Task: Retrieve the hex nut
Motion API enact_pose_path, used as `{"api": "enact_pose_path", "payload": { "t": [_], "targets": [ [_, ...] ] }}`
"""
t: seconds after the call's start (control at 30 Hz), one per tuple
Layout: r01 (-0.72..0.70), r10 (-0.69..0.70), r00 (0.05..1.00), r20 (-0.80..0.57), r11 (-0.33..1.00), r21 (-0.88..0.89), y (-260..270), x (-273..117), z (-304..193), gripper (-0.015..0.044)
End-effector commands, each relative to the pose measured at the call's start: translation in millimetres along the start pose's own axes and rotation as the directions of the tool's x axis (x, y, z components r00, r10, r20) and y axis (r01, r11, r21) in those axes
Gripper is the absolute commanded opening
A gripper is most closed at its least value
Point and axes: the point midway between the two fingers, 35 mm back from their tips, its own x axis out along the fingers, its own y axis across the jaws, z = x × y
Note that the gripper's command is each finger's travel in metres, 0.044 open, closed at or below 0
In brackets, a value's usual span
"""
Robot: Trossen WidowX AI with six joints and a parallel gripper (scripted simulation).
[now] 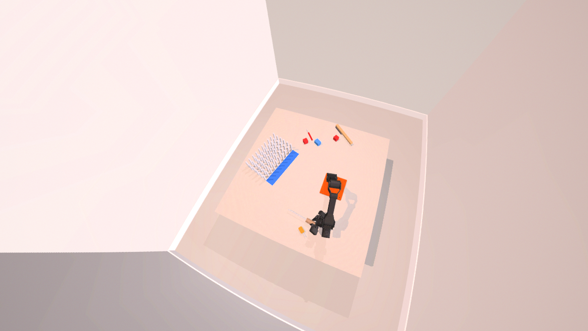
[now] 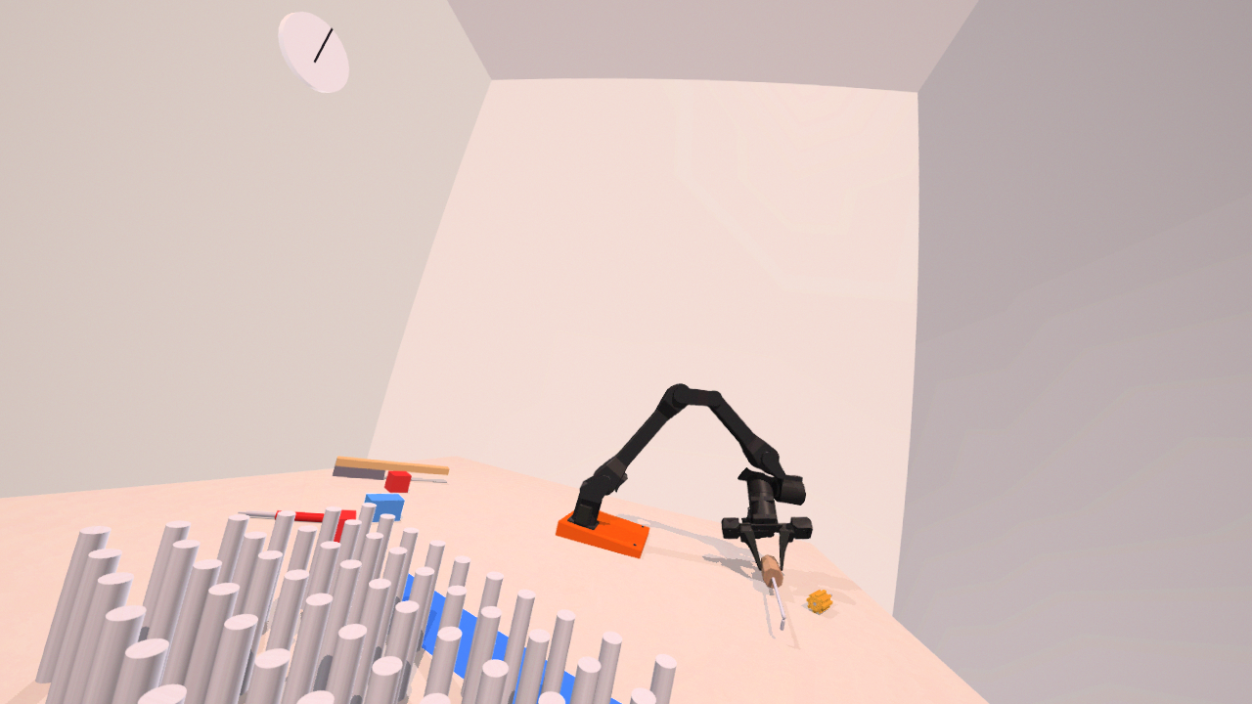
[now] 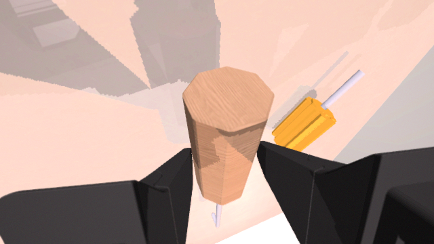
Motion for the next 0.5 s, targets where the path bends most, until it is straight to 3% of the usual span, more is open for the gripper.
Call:
{"api": "enact_pose_path", "payload": {
  "t": [0.0, 0.47],
  "targets": [
    [0.02, -0.021, 1.0, 0.006, 1.0, 0.018, -14, -21, -12, 0.0],
    [0.028, -0.028, 1.0, 0.009, 0.999, 0.027, -35, -88, -57, 0.0]
  ]
}}
